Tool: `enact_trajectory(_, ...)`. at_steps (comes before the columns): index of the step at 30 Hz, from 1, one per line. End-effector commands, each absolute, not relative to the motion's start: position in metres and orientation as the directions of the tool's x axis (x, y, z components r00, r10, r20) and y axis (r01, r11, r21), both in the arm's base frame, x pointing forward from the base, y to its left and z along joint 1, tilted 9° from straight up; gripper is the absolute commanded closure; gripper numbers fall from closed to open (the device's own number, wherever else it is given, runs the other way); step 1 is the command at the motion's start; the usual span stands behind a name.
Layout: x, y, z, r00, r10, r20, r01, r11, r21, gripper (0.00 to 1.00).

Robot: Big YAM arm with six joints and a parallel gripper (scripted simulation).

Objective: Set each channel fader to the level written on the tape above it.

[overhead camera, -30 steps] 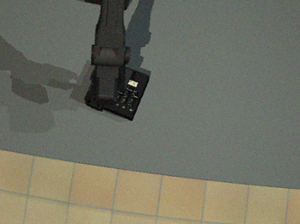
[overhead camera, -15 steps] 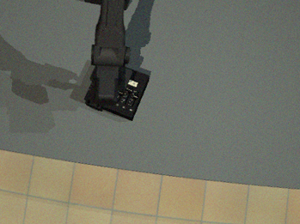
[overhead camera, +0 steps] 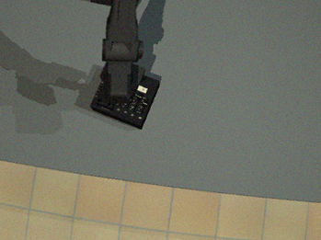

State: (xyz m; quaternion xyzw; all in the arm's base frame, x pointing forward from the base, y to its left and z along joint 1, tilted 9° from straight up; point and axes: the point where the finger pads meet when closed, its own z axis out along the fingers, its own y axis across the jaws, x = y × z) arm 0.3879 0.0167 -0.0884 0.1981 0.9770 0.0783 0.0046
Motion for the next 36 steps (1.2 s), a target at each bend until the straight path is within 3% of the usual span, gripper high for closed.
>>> enact_trajectory(1, 0.387, 0.024, -0.075, -0.919, 0.393, -0.02, 0.384, 0.908, 0.17, 1.0)
enact_trajectory(36, 0.394, 0.02, -0.072, -0.918, 0.395, -0.026, 0.385, 0.907, 0.172, 1.0)
